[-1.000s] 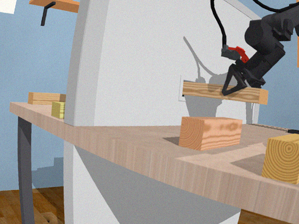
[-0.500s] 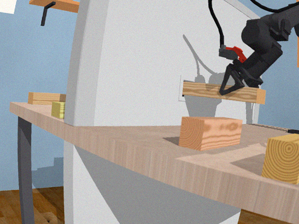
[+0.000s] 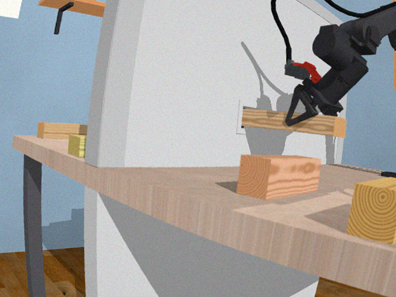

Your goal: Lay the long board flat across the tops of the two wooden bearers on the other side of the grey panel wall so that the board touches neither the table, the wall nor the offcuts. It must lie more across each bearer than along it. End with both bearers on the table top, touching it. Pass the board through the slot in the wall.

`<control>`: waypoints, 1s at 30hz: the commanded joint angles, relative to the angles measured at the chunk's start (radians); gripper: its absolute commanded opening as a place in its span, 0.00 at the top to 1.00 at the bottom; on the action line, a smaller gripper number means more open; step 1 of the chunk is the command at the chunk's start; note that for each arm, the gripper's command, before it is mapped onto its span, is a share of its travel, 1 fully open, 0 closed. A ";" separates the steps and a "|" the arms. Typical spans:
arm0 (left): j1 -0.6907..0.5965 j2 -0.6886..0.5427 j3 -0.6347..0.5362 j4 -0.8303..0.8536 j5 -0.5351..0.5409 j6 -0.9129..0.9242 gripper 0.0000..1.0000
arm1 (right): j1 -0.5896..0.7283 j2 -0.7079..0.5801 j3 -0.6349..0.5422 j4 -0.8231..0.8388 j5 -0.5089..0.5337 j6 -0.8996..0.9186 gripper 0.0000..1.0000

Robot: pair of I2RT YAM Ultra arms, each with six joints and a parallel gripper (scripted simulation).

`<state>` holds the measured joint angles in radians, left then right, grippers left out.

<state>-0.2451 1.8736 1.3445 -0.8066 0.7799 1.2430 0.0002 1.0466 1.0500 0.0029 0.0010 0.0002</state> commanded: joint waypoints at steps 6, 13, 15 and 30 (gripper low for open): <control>-0.037 -0.052 0.041 0.065 0.075 -0.041 1.00 | -0.011 -0.026 0.001 0.005 -0.009 0.000 0.00; -0.073 -0.008 0.054 0.111 0.060 -0.102 1.00 | -0.011 -0.026 0.001 0.005 -0.009 0.000 0.00; -0.083 -0.003 0.051 0.120 0.057 -0.113 1.00 | -0.011 -0.026 0.001 0.005 -0.009 0.000 0.00; -0.137 0.007 0.069 0.175 0.037 -0.187 1.00 | -0.011 -0.026 0.001 0.005 -0.009 0.000 0.00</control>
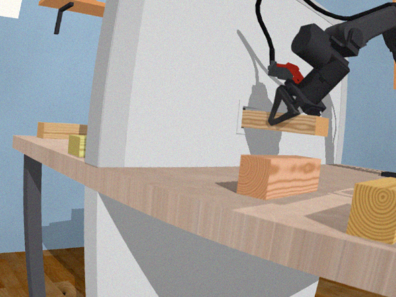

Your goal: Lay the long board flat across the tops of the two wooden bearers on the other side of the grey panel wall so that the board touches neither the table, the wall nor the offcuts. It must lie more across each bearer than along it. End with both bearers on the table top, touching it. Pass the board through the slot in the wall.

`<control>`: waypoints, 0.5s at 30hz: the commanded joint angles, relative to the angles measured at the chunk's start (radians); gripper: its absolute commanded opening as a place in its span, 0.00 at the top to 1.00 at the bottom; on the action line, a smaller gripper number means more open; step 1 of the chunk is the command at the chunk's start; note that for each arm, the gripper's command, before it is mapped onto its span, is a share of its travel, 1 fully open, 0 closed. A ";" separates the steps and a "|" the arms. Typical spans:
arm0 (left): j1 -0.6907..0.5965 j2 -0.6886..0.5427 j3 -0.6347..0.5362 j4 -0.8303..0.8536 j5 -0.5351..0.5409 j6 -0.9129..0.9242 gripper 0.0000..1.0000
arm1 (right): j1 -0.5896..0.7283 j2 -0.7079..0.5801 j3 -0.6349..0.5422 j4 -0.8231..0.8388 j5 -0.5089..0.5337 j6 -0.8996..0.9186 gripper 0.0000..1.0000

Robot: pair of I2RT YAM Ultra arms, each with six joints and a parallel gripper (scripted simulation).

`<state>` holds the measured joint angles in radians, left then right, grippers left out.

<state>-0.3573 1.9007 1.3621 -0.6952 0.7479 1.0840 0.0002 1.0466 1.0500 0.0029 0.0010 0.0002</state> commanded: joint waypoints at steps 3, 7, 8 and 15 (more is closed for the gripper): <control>-0.040 0.012 0.067 0.076 0.063 -0.044 1.00 | -0.011 -0.026 0.001 0.005 -0.009 0.000 0.00; -0.055 0.011 0.076 0.090 0.056 -0.065 1.00 | -0.011 -0.026 0.001 0.005 -0.009 0.000 0.00; -0.055 -0.016 0.065 0.083 0.060 -0.055 1.00 | -0.011 -0.026 0.001 0.005 -0.009 0.000 0.00; -0.074 -0.023 0.081 0.107 0.046 -0.094 1.00 | -0.011 -0.026 0.001 0.005 -0.009 0.000 0.00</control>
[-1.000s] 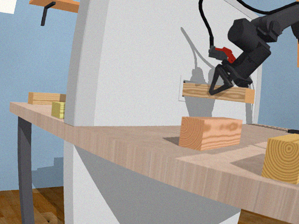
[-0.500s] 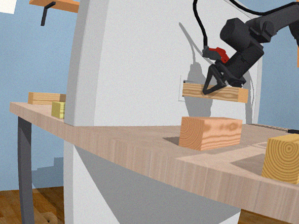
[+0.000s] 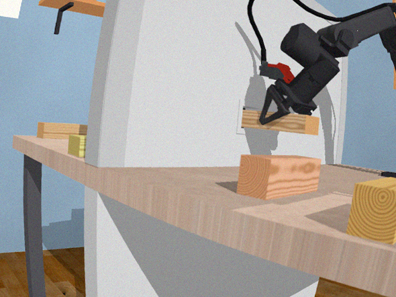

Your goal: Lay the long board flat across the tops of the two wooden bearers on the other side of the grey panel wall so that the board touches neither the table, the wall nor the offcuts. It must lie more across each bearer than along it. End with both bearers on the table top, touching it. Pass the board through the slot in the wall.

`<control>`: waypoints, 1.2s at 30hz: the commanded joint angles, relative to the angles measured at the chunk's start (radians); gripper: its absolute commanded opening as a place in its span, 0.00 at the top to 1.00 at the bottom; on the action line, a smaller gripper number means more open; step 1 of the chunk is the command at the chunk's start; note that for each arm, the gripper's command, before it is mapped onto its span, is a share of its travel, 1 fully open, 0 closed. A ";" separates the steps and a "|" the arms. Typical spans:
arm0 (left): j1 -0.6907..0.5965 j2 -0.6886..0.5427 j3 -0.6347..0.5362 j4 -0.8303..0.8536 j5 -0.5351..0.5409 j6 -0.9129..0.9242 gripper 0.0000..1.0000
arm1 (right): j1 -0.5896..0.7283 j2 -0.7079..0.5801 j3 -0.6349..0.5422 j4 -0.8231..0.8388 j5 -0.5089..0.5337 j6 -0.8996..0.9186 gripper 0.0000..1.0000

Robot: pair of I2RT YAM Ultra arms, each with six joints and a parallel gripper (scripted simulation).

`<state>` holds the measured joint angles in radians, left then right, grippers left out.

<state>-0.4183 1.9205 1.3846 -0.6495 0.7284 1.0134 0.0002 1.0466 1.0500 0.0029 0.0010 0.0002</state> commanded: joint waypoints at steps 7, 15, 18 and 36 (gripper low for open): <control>-0.037 -0.043 0.065 0.075 0.058 -0.041 1.00 | -0.011 -0.026 0.001 0.005 -0.009 0.000 0.00; -0.014 -0.002 0.075 0.065 0.059 -0.032 1.00 | -0.011 -0.026 0.001 0.005 -0.009 0.000 0.00; -0.023 -0.048 0.077 0.069 0.060 -0.030 1.00 | -0.011 -0.026 0.001 0.005 -0.009 0.000 0.00; -0.017 -0.057 0.063 0.074 0.060 -0.030 1.00 | -0.011 -0.026 0.001 0.005 -0.009 0.000 0.00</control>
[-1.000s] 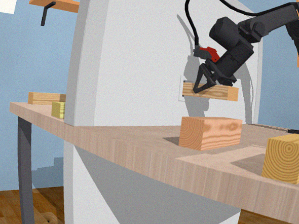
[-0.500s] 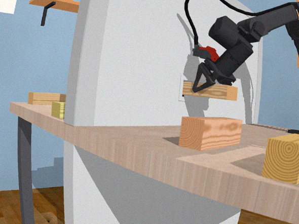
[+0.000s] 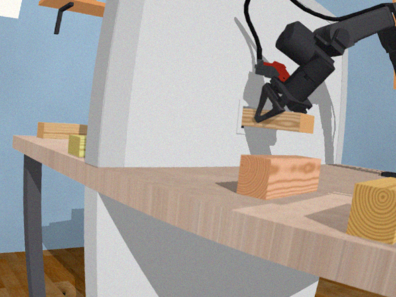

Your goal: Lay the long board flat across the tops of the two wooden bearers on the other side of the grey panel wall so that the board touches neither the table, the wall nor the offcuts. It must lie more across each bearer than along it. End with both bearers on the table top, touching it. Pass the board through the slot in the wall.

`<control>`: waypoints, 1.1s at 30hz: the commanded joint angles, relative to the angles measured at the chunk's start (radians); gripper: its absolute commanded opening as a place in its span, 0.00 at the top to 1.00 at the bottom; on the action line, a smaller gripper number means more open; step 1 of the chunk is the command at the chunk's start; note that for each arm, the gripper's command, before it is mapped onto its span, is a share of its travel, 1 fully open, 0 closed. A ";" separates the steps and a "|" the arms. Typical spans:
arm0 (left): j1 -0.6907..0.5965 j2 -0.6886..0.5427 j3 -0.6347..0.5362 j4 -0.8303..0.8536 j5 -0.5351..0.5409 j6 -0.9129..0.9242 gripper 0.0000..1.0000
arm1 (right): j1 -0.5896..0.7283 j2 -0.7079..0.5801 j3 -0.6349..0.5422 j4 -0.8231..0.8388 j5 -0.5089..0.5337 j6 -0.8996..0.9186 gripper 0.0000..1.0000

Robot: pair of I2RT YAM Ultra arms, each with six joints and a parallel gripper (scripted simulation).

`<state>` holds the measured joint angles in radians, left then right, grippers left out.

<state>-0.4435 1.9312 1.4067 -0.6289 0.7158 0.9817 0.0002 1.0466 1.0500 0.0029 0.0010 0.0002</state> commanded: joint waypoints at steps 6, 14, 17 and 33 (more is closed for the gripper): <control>-0.011 -0.064 -0.007 0.056 0.072 -0.003 1.00 | -0.011 -0.026 0.001 0.005 -0.009 0.000 0.00; 0.004 -0.071 0.033 0.057 0.072 -0.002 1.00 | -0.011 -0.026 0.001 0.005 -0.009 0.000 0.00; 0.010 -0.064 0.008 0.057 0.073 -0.003 1.00 | -0.011 -0.026 0.001 0.005 -0.009 0.000 0.00; 0.013 -0.021 -0.013 0.076 0.075 -0.005 1.00 | -0.011 -0.026 0.001 0.005 -0.009 0.000 0.00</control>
<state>-0.4450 1.9255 1.3827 -0.6060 0.7136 0.9833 0.0002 1.0466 1.0500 0.0029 0.0010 0.0002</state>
